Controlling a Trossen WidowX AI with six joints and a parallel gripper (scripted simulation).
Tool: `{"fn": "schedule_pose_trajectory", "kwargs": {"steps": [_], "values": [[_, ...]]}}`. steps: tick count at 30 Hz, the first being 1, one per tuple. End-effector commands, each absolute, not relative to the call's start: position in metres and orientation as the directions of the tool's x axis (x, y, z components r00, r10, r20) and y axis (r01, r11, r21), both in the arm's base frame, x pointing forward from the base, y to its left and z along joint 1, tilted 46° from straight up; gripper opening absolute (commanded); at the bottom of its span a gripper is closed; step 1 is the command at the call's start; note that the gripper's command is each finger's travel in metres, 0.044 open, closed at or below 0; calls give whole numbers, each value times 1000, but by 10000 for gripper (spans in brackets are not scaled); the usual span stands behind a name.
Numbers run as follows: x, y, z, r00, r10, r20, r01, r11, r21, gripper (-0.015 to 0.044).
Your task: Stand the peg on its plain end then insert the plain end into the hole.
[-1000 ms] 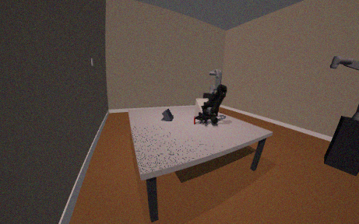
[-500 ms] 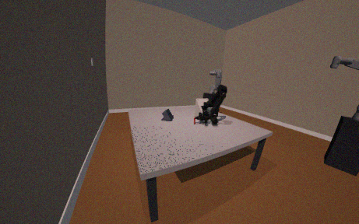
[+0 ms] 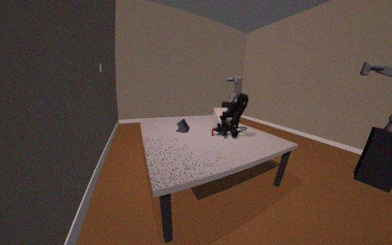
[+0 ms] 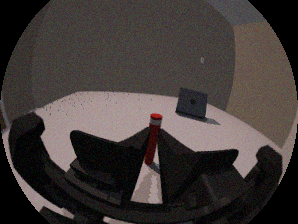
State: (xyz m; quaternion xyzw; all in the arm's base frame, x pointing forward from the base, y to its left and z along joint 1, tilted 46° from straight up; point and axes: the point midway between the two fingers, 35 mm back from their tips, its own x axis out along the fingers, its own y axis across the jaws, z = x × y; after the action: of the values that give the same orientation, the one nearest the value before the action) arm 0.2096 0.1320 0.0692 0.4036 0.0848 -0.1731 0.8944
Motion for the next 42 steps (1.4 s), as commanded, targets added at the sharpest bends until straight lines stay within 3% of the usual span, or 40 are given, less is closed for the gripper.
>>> {"fn": "schedule_pose_trajectory", "kwargs": {"steps": [1, 12, 15, 16, 39, 42], "values": [[209, 134, 68, 926, -241, -291, 378, 614, 692, 49], [208, 136, 67, 926, -236, -294, 377, 613, 694, 49], [208, 136, 67, 926, -235, -294, 377, 613, 694, 128], [208, 136, 67, 926, -235, -294, 377, 613, 694, 130], [208, 136, 67, 926, -235, -294, 377, 613, 694, 130], [208, 136, 67, 926, -235, -294, 377, 613, 694, 209]]}}
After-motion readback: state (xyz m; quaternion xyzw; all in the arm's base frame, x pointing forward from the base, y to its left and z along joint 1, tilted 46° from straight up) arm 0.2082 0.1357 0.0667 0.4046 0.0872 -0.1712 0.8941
